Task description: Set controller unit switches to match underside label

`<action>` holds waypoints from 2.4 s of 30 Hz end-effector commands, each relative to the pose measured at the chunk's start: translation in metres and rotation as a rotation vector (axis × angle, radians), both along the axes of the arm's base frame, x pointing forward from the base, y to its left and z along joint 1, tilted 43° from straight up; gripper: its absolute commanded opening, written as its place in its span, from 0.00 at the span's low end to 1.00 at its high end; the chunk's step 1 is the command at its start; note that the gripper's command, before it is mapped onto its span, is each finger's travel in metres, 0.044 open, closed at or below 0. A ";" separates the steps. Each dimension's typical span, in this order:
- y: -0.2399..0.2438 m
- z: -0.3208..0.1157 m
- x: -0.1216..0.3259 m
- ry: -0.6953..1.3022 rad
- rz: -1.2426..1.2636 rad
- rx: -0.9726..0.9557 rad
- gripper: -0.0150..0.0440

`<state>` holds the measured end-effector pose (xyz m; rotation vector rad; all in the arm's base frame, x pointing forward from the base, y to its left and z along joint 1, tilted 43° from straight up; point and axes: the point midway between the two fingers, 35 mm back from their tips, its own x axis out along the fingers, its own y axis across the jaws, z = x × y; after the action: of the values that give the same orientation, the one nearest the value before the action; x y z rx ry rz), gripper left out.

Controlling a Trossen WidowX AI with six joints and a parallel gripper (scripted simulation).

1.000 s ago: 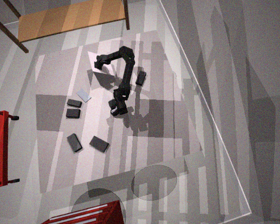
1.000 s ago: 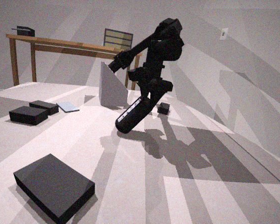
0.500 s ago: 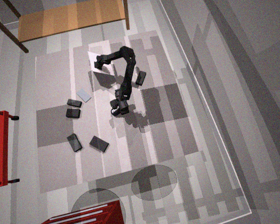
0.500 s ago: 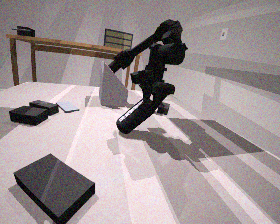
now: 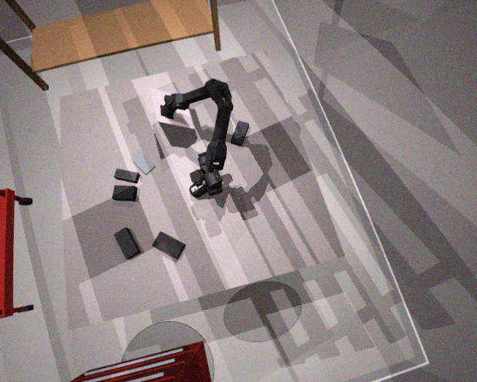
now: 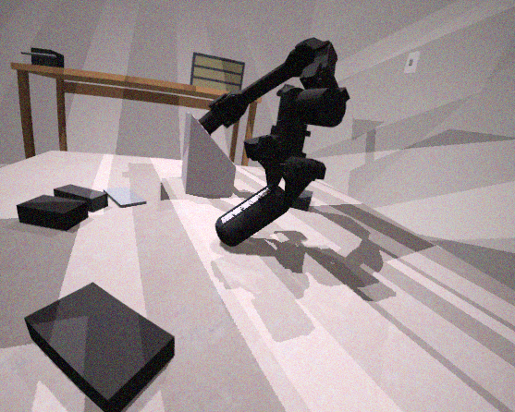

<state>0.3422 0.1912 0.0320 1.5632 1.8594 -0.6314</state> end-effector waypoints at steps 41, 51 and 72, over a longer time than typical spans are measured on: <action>0.032 -0.010 -0.009 0.013 -0.004 -0.010 0.83; 0.040 -0.012 -0.010 0.013 -0.004 -0.009 0.83; 0.055 -0.019 -0.013 0.013 -0.004 -0.009 0.83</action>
<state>0.3302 0.2476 0.0179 1.5609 1.8713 -0.6234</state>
